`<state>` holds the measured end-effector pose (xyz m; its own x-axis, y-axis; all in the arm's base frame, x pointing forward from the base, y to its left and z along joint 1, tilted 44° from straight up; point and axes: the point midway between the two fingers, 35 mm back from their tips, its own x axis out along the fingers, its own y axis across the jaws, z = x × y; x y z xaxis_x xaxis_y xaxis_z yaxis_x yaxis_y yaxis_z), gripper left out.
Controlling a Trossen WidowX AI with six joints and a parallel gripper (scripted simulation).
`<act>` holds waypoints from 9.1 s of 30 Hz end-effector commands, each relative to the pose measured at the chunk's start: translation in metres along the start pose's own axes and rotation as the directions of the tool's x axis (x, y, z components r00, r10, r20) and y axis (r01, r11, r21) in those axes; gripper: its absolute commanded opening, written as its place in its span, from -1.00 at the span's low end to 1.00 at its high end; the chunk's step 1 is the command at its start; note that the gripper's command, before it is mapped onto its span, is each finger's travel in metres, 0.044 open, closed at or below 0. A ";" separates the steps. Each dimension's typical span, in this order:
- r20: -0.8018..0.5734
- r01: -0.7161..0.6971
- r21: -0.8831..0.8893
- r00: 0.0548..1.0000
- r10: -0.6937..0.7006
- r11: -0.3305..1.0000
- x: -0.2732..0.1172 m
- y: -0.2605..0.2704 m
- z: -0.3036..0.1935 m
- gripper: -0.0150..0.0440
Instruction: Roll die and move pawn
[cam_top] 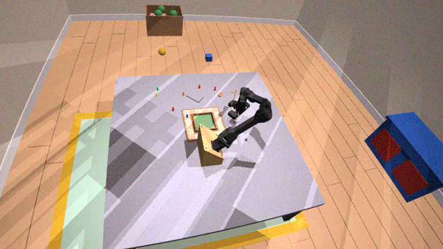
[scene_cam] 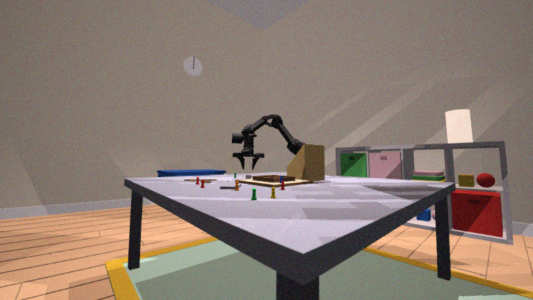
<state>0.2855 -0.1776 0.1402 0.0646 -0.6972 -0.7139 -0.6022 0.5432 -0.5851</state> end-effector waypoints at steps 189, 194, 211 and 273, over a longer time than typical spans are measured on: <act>0.316 -0.065 -0.837 0.753 0.577 0.543 -0.084 0.180 0.134 1.00; 0.039 -0.069 -0.828 0.983 0.181 0.556 -0.053 0.192 0.141 1.00; 0.015 -0.076 -0.374 0.996 0.088 0.924 -0.047 0.208 0.181 0.29; 0.006 -0.017 0.871 1.000 0.024 0.491 0.013 0.253 0.264 0.19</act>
<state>0.3446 0.0782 -0.1144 0.0549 -0.6764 -0.7345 0.4041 0.6877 -0.6031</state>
